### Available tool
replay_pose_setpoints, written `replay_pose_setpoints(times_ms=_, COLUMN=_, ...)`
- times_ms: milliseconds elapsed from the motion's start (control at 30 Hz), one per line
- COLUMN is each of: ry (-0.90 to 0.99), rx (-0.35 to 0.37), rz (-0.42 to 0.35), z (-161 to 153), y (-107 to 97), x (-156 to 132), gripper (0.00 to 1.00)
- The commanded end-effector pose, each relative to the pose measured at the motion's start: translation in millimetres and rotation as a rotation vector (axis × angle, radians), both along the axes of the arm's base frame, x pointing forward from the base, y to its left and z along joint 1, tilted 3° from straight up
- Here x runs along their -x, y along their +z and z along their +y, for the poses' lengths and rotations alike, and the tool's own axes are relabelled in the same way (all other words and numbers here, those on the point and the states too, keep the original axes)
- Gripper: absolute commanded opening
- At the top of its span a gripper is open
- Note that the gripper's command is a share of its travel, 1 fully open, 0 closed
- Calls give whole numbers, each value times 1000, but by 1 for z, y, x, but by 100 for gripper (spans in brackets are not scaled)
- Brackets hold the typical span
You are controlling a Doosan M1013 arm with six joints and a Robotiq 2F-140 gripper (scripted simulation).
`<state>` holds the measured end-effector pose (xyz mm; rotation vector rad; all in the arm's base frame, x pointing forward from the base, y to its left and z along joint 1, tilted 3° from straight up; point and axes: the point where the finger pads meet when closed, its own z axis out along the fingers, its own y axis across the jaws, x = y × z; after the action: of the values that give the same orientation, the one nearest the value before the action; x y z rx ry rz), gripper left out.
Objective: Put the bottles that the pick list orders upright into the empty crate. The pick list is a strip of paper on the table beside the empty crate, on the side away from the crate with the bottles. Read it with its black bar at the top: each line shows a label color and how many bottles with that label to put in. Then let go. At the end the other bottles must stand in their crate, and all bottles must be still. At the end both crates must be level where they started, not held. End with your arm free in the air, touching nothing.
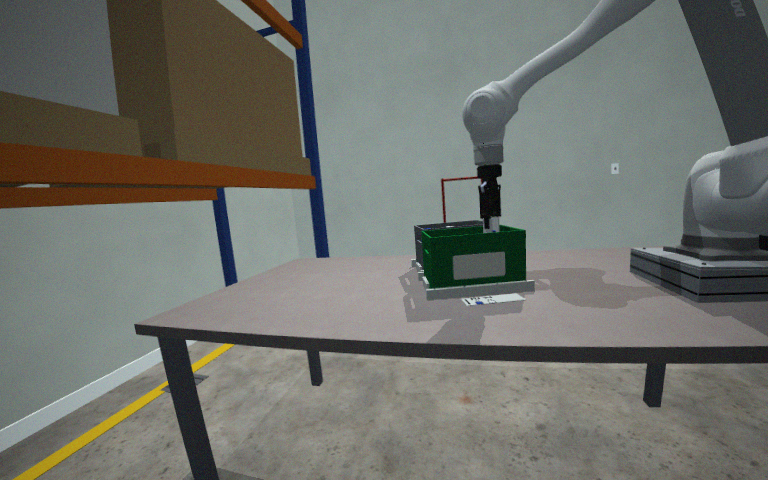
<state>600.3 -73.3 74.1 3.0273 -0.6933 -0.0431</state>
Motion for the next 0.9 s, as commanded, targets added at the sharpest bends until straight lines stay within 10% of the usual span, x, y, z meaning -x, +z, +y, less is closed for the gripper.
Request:
replay_pose_setpoints(times_ms=0, ry=0, rx=0, rz=0, z=0, y=0, x=0, gripper=38)
replay_pose_setpoints(times_ms=867, ry=0, rx=0, rz=0, z=1, y=48, x=-2, gripper=38)
